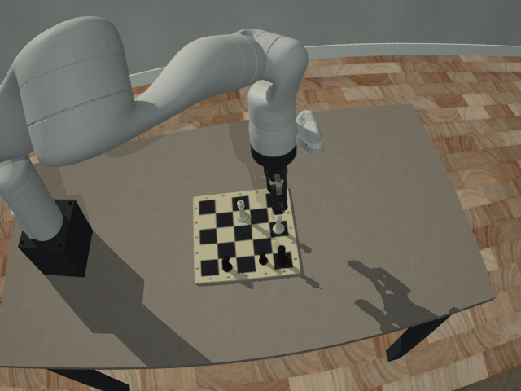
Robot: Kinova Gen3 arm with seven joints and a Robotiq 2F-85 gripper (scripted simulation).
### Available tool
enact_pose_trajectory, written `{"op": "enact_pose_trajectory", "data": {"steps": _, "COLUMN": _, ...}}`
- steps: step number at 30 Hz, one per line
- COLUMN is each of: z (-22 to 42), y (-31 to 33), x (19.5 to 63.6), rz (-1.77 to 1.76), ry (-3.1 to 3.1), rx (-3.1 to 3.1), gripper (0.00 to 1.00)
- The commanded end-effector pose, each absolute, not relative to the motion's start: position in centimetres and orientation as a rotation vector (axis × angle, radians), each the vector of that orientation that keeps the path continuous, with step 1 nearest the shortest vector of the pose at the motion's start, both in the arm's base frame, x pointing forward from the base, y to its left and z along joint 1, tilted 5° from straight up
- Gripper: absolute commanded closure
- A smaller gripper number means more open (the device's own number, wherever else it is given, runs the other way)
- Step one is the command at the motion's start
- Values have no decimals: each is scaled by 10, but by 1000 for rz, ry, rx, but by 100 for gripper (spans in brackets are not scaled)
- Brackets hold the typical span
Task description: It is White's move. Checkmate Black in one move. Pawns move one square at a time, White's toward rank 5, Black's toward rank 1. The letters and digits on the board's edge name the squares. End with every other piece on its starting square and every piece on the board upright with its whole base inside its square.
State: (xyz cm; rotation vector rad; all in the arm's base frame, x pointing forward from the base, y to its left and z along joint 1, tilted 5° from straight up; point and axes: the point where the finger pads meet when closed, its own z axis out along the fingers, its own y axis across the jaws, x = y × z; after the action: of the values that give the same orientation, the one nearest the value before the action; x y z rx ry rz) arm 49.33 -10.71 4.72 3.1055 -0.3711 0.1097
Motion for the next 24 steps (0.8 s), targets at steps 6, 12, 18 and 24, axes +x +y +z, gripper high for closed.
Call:
{"op": "enact_pose_trajectory", "data": {"steps": 6, "z": 74, "y": -109, "x": 494, "rz": 124, "ry": -374, "rx": 3100, "gripper": 0}}
{"op": "enact_pose_trajectory", "data": {"steps": 12, "z": 91, "y": -108, "x": 492, "rz": 124, "ry": -374, "rx": 3100, "gripper": 0}}
{"op": "enact_pose_trajectory", "data": {"steps": 18, "z": 101, "y": -108, "x": 492, "rz": 124, "ry": -374, "rx": 3100, "gripper": 0}}
{"op": "enact_pose_trajectory", "data": {"steps": 24, "z": 102, "y": -108, "x": 492, "rz": 124, "ry": -374, "rx": 3100, "gripper": 0}}
